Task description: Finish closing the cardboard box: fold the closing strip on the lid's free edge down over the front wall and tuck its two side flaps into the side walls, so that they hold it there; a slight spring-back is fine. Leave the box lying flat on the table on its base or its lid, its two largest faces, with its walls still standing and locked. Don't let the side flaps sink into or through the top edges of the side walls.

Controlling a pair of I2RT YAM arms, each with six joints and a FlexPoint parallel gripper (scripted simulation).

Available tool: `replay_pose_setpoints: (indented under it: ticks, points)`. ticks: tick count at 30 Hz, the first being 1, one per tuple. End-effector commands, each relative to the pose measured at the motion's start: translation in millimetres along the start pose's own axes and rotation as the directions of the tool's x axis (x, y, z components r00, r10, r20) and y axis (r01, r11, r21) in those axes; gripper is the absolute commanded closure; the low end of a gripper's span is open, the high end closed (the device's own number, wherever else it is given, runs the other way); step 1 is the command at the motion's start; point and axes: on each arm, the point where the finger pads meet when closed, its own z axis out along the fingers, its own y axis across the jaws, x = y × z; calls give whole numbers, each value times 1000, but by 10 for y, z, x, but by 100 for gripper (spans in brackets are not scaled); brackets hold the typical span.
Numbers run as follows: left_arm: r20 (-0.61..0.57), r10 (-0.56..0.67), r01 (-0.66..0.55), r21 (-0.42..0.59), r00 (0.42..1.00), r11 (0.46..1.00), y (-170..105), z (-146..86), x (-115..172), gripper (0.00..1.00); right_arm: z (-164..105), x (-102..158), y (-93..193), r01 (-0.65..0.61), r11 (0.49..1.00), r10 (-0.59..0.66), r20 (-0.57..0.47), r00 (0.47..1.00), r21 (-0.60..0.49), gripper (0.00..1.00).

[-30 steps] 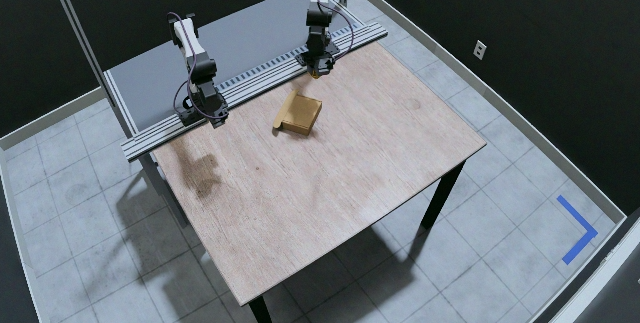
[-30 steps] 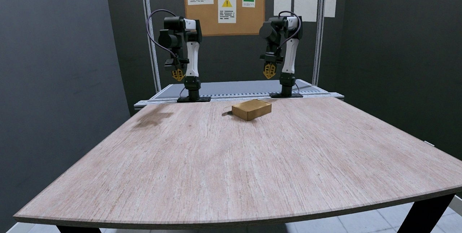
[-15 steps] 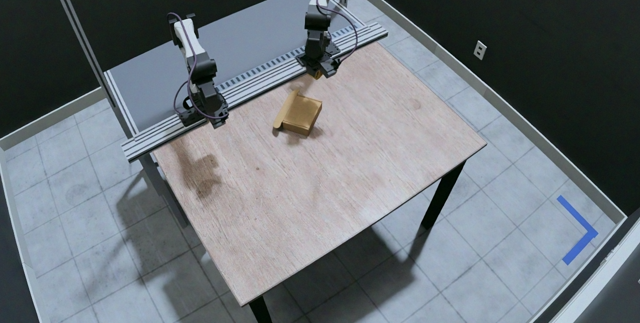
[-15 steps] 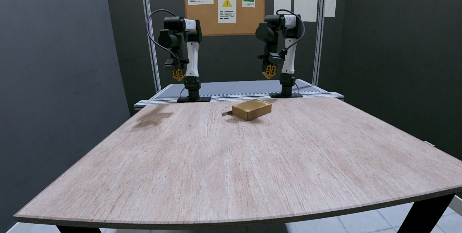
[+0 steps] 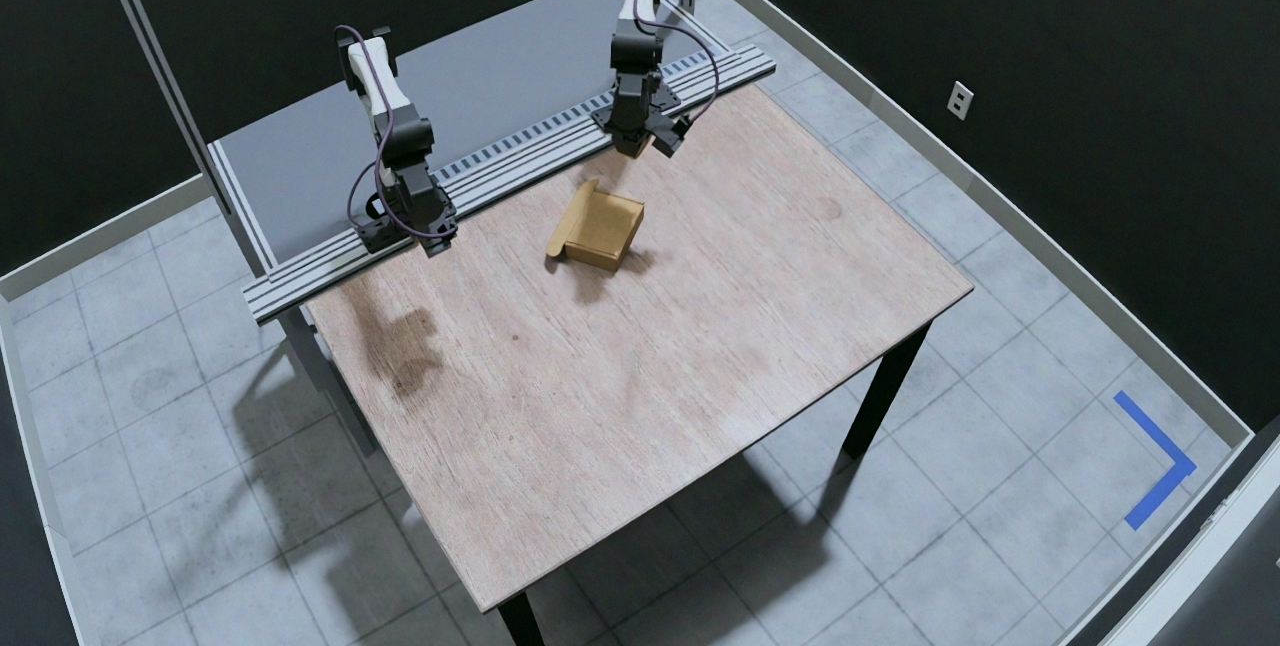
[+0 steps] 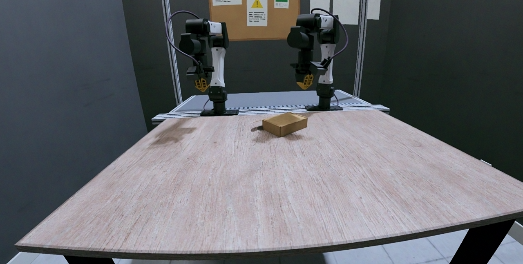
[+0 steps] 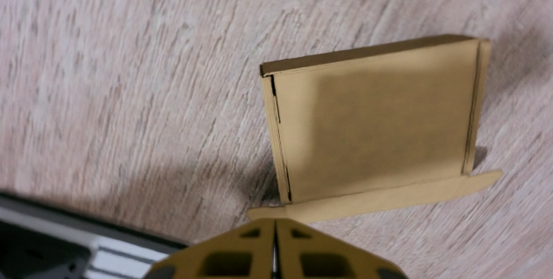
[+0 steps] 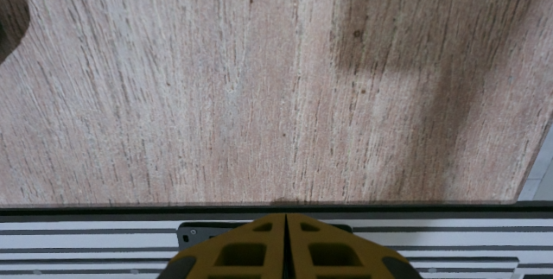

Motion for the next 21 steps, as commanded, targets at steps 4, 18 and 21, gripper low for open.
replay_pose_setpoints:
  ticks: [4, 18, 21]
  points:
    - [-57, -160, 156, -76, 985, 985, 18, -11, 42, 100, -24, 6, -5, 4, 1000, -4, 8, 1000, -1, 100]
    - [-45, -149, 146, -62, 988, 987, 35, -27, 46, 100, -45, -294, 514, 4, 1000, -4, 26, 1000, 1, 100]
    - [-45, -149, 146, -62, 988, 987, 35, -27, 46, 100, -44, -355, 652, 4, 1000, -4, 26, 1000, 2, 100]
